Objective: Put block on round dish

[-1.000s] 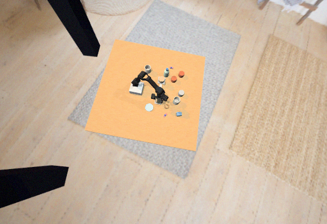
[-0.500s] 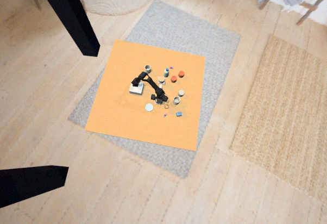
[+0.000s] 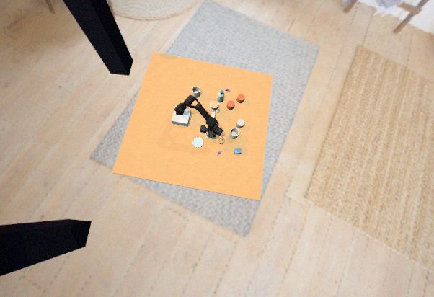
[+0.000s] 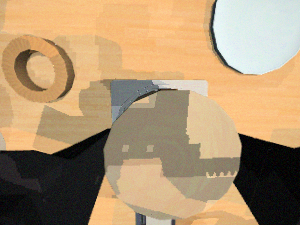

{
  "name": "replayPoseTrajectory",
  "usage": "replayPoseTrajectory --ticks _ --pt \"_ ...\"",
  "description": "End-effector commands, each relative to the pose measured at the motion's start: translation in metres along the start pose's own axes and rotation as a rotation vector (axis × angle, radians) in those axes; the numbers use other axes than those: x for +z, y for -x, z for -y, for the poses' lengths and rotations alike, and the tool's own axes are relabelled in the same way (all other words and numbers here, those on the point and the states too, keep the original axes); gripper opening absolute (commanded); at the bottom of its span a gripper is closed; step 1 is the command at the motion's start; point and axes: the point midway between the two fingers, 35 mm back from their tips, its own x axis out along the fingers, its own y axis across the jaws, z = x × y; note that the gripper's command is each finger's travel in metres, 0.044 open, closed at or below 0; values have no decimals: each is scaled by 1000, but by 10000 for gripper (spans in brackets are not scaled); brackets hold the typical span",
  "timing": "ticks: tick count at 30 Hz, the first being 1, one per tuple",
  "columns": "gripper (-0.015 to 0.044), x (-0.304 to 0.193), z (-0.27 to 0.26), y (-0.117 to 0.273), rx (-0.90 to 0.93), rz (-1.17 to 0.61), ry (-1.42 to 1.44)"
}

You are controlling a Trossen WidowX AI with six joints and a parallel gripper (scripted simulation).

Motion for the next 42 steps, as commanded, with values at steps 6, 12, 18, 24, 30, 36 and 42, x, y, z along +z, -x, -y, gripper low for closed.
replayPoseTrajectory --ticks 6,12,18,24,30,36,42 --pt "320 0 1 -1 -5 3 -4" --pt "182 1 1 1 -5 3 -4" --pt "25 1 -1 8 -5 3 -4" --pt "0 2 -2 15 -5 4 -4" --pt "0 3 -3 22 -5 4 -4" --pt "0 3 -4 30 -5 4 -4" --pt "0 3 -5 38 -5 4 -4"
